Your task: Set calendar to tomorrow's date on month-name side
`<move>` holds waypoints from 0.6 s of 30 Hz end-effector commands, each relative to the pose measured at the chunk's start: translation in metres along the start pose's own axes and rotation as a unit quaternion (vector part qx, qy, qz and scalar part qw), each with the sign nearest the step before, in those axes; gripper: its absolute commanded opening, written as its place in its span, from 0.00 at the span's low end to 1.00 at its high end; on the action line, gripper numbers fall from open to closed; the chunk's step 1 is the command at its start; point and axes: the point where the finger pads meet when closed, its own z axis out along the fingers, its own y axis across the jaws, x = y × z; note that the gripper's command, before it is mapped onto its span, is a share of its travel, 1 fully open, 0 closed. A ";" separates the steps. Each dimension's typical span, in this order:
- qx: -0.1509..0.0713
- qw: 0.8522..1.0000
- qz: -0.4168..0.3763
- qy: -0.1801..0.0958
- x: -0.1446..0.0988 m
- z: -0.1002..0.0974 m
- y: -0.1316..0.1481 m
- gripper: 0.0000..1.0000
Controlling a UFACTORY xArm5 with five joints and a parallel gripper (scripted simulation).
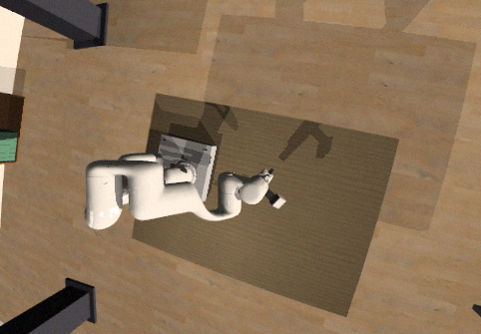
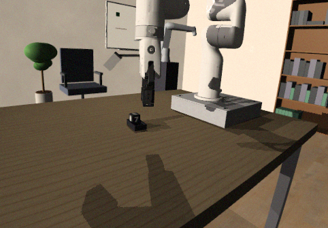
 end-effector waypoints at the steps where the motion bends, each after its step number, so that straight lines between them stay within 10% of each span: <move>1: 0.002 0.996 -0.087 0.002 -0.007 -0.001 -0.002 0.27; 18: 0.001 0.986 -0.169 0.002 -0.014 -0.001 -0.003 0.27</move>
